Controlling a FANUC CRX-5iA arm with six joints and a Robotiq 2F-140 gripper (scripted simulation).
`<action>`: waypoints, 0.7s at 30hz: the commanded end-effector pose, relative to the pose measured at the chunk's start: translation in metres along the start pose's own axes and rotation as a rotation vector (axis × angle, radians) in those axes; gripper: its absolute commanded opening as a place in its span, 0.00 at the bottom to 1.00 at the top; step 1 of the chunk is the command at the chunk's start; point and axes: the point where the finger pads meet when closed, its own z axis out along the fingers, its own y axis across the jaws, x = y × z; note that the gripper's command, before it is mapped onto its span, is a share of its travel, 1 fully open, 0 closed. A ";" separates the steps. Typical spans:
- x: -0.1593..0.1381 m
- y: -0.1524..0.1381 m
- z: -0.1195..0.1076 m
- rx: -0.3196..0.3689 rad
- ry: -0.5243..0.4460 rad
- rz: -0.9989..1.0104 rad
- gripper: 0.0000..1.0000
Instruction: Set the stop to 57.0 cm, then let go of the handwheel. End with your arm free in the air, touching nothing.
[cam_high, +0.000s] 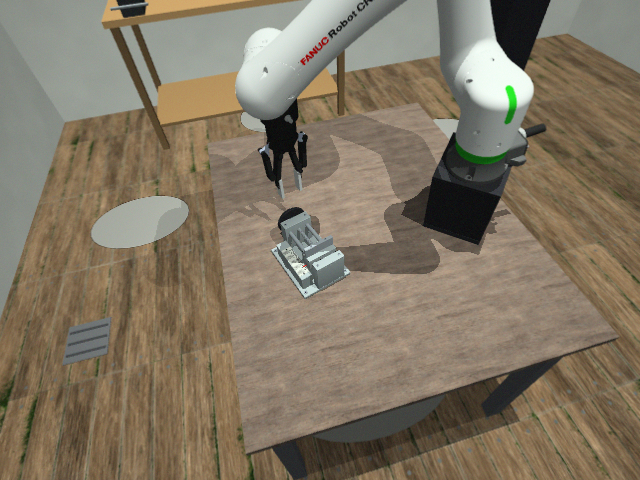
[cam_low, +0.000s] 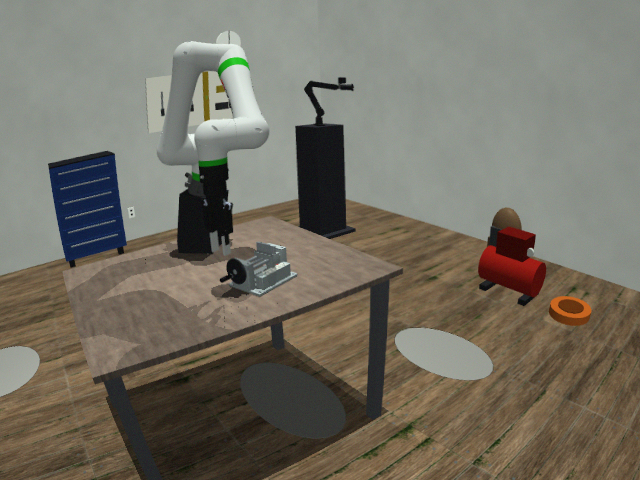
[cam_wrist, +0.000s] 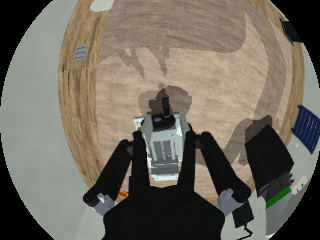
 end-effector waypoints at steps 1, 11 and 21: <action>0.000 0.000 -0.008 0.000 0.000 0.000 0.33; -0.041 -0.026 -0.008 0.000 0.000 0.000 0.33; -0.109 -0.067 -0.008 0.000 0.000 0.000 0.33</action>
